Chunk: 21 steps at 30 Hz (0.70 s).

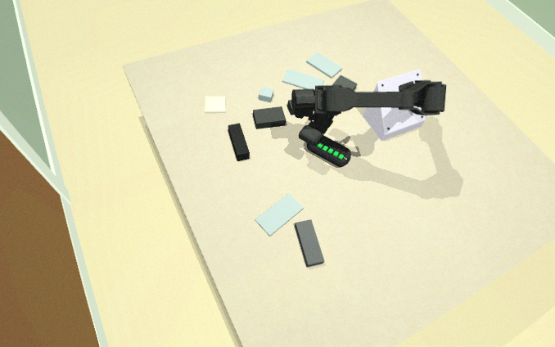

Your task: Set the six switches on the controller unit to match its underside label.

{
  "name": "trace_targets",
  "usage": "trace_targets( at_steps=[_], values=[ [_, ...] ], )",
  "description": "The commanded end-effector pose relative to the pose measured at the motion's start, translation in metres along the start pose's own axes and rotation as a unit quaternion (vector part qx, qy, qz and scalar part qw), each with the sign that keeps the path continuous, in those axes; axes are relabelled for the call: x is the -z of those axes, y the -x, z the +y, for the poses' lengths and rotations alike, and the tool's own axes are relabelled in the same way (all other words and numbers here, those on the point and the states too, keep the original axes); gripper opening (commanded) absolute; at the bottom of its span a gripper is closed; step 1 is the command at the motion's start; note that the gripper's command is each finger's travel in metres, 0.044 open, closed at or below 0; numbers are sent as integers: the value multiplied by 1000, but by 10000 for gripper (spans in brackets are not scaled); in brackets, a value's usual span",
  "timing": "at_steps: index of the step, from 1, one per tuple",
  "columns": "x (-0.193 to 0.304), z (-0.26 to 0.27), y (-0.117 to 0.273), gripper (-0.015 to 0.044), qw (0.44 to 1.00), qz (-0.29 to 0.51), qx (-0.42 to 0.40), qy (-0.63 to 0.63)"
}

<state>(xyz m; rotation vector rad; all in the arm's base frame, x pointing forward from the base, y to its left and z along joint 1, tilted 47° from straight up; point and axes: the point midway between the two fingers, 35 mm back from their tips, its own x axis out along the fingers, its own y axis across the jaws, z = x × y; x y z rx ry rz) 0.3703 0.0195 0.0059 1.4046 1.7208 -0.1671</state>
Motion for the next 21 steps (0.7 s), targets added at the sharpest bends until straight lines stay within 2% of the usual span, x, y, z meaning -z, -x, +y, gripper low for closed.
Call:
trace_targets(
  at_steps=[1,5,10,21],
  values=[
    [1,3,13,0,1000,-4,-2,8],
    [7,2,13,0,1000,-4,-2,7],
    [49,-8,16,0,1000,-3,-1,5],
    [51,-8,16,0,1000,-3,-1,4]
  ],
)
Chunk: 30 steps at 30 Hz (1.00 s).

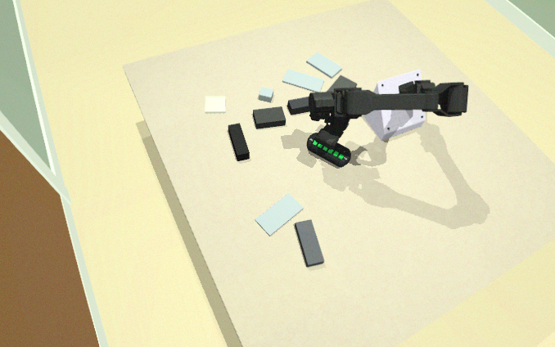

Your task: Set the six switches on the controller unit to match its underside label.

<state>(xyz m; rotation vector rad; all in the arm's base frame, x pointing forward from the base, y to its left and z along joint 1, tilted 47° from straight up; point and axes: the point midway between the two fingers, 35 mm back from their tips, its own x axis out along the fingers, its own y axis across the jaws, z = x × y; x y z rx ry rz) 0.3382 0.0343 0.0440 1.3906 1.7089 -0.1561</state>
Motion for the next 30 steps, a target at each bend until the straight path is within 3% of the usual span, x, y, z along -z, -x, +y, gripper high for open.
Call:
trace_targets(
  at_steps=[1,11,21,30],
  values=[
    [2,-2,-1,0,1000,2,0,-5],
    [2,-1,-1,0,1000,2,2,-5],
    [4,49,-30,0,995,2,101,-3],
    [4,50,-36,0,995,2,103,-2]
  ],
)
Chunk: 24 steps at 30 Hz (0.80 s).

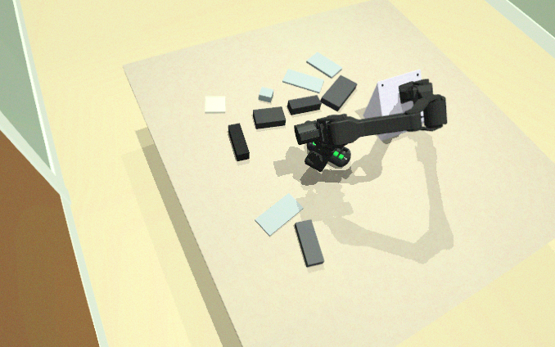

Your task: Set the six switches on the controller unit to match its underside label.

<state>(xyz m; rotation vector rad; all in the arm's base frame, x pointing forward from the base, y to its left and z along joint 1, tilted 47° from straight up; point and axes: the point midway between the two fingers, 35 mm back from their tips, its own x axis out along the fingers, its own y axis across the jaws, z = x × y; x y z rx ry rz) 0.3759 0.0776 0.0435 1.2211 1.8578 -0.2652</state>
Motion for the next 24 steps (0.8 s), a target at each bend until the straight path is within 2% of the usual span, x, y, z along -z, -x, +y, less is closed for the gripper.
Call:
trace_targets(
  at_steps=[1,24],
  values=[
    [-1,4,-4,0,1000,-3,1,-1],
    [-2,13,-43,0,1000,-2,1,-1]
  ],
)
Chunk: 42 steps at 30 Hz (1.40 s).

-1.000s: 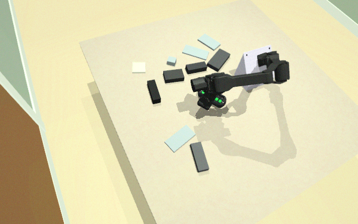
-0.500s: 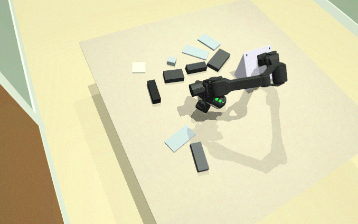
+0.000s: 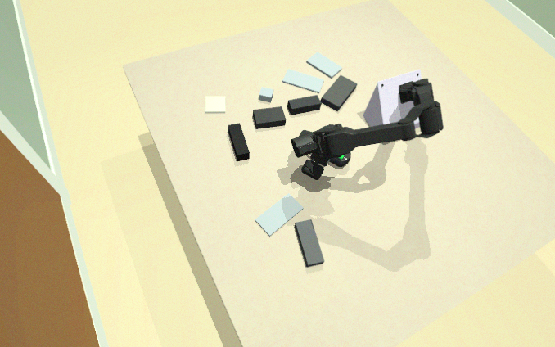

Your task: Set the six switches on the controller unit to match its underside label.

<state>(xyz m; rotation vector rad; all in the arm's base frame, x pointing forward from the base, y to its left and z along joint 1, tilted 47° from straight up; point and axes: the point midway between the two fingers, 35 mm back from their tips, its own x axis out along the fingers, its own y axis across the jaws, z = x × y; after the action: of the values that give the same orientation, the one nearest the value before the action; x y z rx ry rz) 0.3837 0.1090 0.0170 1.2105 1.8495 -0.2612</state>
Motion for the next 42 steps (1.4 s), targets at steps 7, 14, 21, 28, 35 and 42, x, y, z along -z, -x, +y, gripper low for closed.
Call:
trace_targets(
  at_steps=[7,14,21,28,35,42],
  values=[
    [0,-3,-4,0,1000,3,0,-6],
    [0,-6,-5,0,1000,3,1,-6],
    [0,-8,-5,0,1000,3,1,-6],
    [0,-14,-7,0,1000,3,1,-6],
    [0,-23,-9,0,1000,3,1,-7],
    [0,-32,-11,0,1000,3,1,-7]
  ],
)
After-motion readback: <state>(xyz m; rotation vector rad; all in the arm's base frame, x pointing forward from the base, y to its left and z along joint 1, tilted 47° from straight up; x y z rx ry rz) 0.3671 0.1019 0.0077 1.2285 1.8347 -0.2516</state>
